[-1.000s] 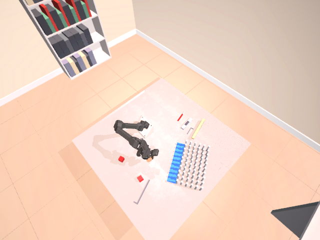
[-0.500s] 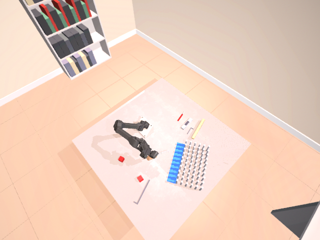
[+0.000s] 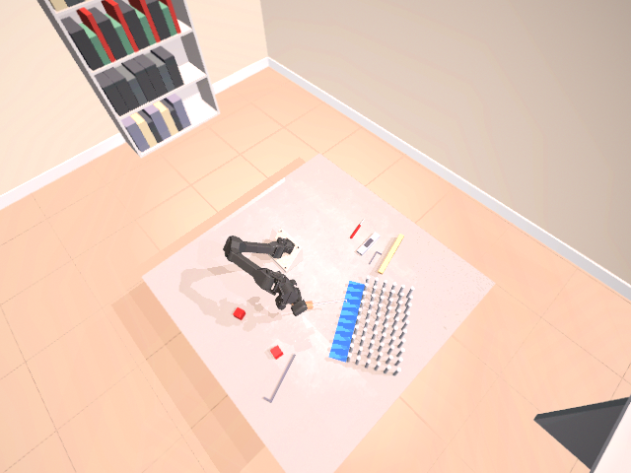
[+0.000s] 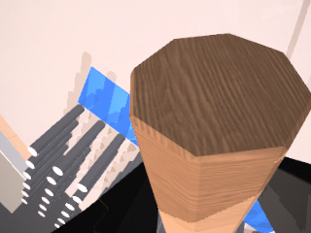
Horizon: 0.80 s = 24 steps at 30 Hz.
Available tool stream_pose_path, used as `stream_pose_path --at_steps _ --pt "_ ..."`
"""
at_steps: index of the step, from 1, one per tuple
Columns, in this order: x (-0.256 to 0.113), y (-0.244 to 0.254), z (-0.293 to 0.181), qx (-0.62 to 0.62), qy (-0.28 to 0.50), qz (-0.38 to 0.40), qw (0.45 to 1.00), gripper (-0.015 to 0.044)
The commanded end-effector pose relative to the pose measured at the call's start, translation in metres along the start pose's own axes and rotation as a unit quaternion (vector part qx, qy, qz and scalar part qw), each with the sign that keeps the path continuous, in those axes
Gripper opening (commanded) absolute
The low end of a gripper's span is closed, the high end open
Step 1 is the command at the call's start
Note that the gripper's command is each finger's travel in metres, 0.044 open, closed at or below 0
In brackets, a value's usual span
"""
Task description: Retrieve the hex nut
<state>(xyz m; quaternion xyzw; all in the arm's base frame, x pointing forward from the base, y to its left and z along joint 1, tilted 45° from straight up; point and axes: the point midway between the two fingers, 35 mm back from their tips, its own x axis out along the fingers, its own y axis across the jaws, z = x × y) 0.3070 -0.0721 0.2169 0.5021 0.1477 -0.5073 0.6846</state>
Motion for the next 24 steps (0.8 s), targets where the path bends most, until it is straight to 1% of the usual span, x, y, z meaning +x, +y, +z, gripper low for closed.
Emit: stream_pose_path --at_steps 1,9,18,20,24 --pt "-0.001 -0.002 -0.005 0.062 0.016 -0.001 0.998 0.0000" --pt "-0.001 -0.006 -0.013 0.198 0.038 -0.011 0.979 0.0000" --pt "-0.002 -0.010 -0.022 0.345 0.059 -0.029 0.936 0.0000" --pt "-0.002 -0.010 -0.023 0.366 0.062 -0.032 0.928 0.0000" --pt "-0.002 -0.010 -0.023 0.368 0.062 -0.033 0.927 0.0000"
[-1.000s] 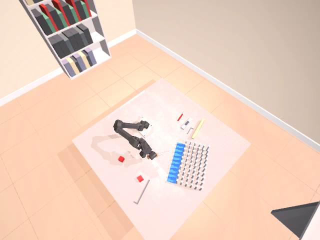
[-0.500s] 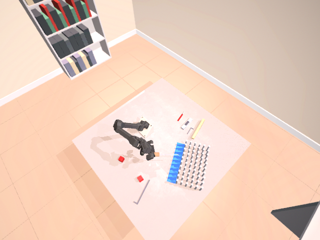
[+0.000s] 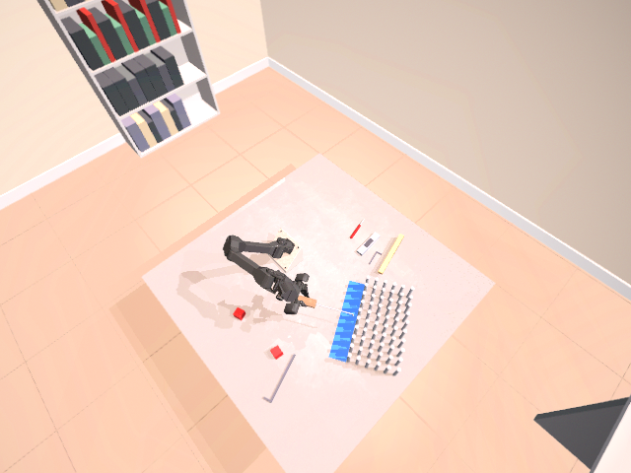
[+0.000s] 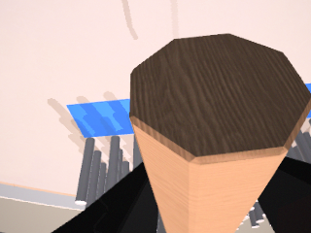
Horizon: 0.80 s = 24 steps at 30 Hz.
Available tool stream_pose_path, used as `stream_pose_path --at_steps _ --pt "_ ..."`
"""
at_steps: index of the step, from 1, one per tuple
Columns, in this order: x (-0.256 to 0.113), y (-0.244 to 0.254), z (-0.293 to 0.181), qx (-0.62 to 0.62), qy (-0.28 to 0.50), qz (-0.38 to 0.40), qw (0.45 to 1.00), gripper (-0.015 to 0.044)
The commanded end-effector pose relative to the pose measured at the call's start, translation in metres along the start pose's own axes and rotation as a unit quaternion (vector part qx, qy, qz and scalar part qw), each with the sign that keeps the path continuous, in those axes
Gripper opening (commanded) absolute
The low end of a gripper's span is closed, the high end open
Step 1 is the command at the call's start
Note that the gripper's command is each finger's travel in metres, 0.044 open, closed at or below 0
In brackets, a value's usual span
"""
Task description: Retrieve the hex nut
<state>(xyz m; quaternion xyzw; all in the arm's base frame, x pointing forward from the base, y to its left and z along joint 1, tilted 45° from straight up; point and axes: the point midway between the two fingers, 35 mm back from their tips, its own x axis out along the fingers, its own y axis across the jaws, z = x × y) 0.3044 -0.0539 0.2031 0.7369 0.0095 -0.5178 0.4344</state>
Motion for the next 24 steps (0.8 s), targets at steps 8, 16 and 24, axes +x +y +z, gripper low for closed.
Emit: stream_pose_path --at_steps 8,16,24 --pt "0.030 0.000 0.009 0.012 0.004 -0.009 1.000 0.0000" --pt "0.072 0.001 0.032 0.012 0.004 -0.011 1.000 0.0000" --pt "0.109 -0.001 0.062 0.011 0.005 -0.008 1.000 0.0000"
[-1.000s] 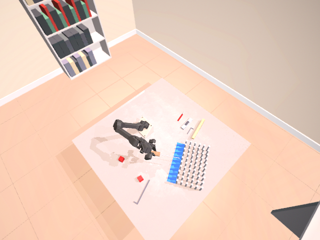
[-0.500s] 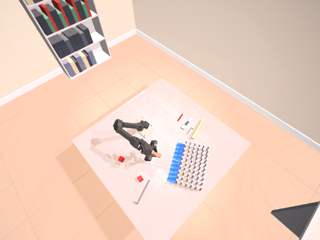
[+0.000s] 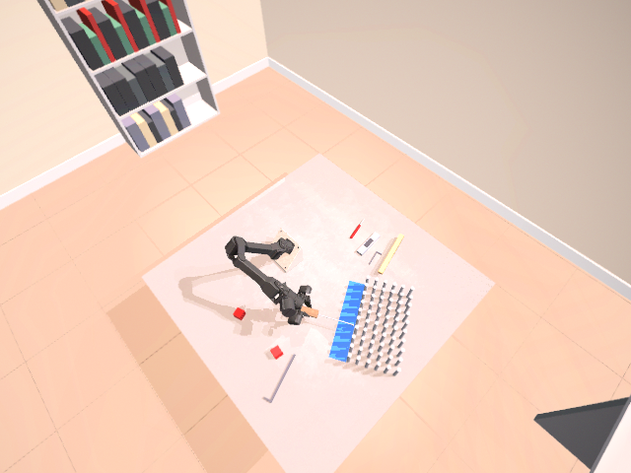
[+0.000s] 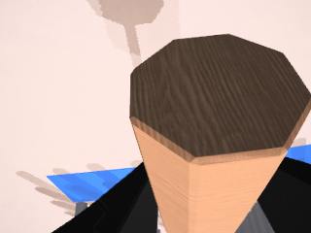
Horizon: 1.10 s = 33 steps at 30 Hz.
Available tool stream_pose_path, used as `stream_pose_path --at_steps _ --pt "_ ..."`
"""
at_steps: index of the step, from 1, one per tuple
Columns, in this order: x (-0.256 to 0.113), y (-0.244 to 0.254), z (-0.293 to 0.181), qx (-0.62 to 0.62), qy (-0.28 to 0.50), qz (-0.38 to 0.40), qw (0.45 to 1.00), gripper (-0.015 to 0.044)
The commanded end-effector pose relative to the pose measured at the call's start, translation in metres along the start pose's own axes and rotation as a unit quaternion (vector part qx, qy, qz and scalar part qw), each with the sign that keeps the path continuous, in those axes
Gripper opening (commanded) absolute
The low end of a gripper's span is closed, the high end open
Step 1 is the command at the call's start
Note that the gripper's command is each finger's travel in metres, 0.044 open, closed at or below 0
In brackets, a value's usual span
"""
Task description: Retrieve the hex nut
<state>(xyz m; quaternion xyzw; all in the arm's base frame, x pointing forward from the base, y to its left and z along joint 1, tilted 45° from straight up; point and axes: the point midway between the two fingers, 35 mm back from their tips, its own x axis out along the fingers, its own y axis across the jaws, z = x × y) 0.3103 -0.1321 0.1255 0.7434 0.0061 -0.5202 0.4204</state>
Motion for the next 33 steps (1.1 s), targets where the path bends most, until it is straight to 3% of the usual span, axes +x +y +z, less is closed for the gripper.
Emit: stream_pose_path --at_steps 1,7,33 --pt "0.016 -0.004 0.013 -0.004 0.005 -0.002 1.000 0.0000" --pt "0.033 -0.006 0.032 -0.006 0.006 0.002 1.000 0.0000" --pt "0.042 -0.005 0.020 -0.005 0.006 0.003 1.000 0.0000"
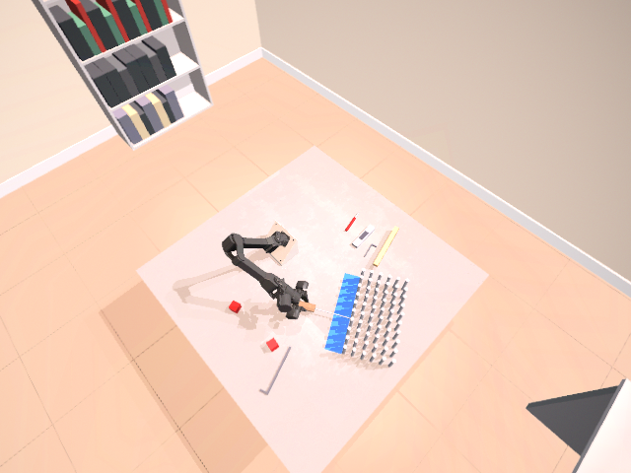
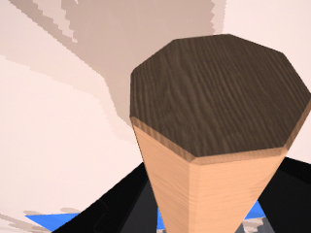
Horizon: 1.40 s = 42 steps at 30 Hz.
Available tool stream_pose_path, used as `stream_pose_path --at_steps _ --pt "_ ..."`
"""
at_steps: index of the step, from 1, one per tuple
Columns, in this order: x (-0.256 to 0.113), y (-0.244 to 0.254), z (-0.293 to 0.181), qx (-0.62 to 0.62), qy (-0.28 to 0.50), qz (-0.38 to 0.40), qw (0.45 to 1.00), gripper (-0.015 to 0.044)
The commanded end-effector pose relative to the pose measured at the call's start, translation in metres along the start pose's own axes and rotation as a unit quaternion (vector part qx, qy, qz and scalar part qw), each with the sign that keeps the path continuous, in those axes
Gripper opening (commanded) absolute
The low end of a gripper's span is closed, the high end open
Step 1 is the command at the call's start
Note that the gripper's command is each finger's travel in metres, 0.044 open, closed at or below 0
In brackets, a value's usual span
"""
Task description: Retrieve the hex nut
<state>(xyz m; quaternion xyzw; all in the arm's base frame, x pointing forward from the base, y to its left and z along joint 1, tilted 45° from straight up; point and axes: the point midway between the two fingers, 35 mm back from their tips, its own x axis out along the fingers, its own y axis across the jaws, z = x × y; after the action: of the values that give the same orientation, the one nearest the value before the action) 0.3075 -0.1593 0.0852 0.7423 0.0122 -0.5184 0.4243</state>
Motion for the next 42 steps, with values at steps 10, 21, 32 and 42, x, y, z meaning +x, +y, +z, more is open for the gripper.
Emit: stream_pose_path --at_steps 10,21,32,42 --pt "0.004 0.004 -0.009 0.002 0.003 0.005 1.000 0.0000" --pt "0.008 0.005 -0.015 0.002 0.003 0.005 1.000 0.0000" --pt "0.012 0.005 -0.021 0.003 0.003 0.005 1.000 0.0000" --pt "0.016 0.005 -0.027 0.003 0.003 0.005 1.000 0.0000"
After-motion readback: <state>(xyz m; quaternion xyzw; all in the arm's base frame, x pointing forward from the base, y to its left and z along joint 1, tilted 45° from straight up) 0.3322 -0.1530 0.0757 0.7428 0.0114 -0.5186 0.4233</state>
